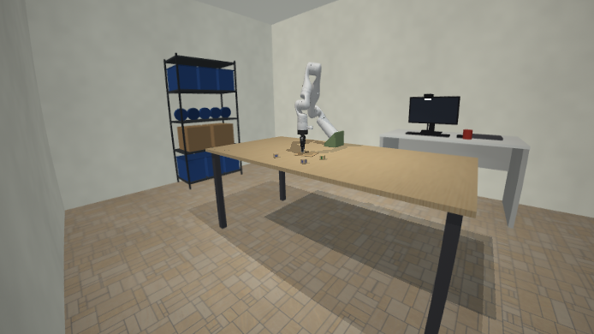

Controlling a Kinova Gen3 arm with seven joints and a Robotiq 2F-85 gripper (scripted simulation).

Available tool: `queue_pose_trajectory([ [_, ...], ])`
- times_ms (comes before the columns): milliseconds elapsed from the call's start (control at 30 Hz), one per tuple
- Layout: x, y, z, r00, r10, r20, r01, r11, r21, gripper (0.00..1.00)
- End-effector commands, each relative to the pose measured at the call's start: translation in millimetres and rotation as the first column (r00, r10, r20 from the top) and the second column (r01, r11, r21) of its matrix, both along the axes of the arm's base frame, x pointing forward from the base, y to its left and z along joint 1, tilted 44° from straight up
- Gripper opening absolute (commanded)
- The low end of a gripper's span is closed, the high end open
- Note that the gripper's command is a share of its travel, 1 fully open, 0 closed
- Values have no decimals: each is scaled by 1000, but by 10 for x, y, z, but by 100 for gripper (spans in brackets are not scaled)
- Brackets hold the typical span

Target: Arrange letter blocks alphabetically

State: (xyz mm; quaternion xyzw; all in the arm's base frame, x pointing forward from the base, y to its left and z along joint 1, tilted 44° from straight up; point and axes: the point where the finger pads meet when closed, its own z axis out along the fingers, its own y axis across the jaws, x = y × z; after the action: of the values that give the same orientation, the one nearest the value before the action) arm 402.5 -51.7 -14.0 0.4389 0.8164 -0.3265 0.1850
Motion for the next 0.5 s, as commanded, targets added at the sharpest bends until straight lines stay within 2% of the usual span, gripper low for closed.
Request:
queue_pose_trajectory([
  [0,-15,-68,-35,1000,-8,-3,8,1000,-4,67],
  [467,-15,-101,-68,1000,-8,-3,8,1000,-4,67],
])
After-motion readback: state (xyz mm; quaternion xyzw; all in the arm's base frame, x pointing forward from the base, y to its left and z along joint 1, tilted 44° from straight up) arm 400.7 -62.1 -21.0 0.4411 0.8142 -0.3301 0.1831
